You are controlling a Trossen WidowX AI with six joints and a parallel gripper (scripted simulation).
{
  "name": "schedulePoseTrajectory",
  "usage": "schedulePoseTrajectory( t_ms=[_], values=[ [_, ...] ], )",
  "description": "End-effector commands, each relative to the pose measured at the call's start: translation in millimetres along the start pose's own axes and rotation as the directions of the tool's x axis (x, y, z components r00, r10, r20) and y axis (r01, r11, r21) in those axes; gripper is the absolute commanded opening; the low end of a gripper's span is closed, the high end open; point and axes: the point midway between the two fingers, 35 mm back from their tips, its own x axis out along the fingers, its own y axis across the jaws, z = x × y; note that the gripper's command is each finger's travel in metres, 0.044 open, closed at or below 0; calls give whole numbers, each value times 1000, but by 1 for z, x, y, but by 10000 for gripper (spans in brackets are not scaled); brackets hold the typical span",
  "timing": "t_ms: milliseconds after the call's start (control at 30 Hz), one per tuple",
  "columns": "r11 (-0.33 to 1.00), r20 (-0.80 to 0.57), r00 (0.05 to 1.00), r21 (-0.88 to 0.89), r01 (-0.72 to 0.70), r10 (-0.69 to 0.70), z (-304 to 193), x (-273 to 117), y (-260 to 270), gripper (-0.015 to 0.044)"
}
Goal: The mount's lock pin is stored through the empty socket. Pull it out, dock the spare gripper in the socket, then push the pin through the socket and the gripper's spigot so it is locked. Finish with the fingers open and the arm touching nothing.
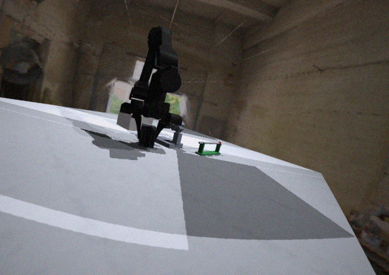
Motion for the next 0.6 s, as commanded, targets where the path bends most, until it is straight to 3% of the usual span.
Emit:
schedulePoseTrajectory(
  t_ms=[0, 233, 567],
  values=[
    [1000, 26, 1000, 3, -3, 3, 4, -26, 1, 0],
    [1000, 26, 1000, 17, -5, 5, 4, -29, 1, 0],
    [965, 26, 1000, 262, -11, 4, 2, -30, 0, 0]
  ],
)
